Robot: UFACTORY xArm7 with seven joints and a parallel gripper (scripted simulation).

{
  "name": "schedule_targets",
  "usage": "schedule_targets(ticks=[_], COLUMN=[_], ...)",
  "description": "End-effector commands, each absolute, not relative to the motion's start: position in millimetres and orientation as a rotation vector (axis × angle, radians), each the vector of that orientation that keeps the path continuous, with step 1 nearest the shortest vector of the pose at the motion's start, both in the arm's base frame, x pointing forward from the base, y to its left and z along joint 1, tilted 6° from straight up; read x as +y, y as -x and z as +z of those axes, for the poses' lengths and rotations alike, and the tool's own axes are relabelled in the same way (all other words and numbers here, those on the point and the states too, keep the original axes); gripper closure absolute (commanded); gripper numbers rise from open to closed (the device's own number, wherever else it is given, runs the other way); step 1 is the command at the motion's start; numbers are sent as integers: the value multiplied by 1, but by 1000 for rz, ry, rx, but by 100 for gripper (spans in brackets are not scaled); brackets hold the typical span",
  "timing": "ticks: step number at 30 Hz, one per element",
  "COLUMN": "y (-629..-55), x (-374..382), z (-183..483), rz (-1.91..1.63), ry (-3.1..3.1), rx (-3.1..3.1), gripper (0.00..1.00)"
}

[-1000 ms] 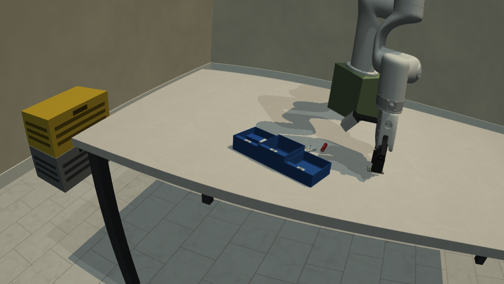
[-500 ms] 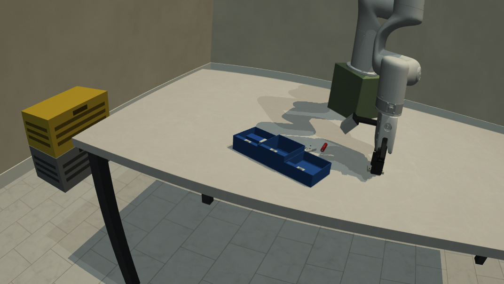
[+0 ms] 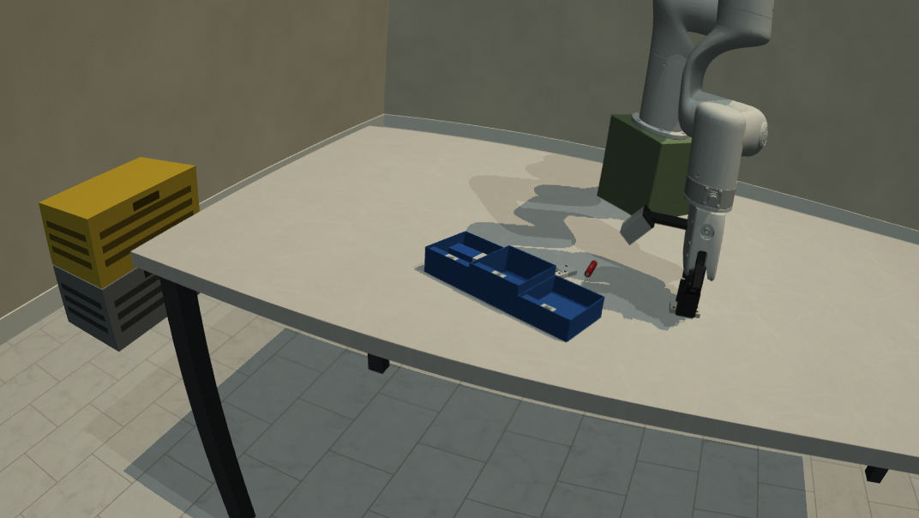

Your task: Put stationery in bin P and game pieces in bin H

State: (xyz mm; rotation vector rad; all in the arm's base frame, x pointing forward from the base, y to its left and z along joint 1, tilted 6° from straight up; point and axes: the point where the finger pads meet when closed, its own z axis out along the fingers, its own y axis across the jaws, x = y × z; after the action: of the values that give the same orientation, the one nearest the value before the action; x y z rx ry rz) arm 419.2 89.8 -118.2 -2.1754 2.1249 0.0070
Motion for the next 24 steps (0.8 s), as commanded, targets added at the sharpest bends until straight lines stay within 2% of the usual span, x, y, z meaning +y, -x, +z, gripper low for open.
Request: schedule_targets(ticks=[1, 17, 24], y=[-421, -421, -419], x=[90, 90, 88], z=[-117, -117, -94], rz=[4, 4, 4], ry=[2173, 2173, 2173], rx=[2124, 2123, 2124], gripper=[100, 100, 100])
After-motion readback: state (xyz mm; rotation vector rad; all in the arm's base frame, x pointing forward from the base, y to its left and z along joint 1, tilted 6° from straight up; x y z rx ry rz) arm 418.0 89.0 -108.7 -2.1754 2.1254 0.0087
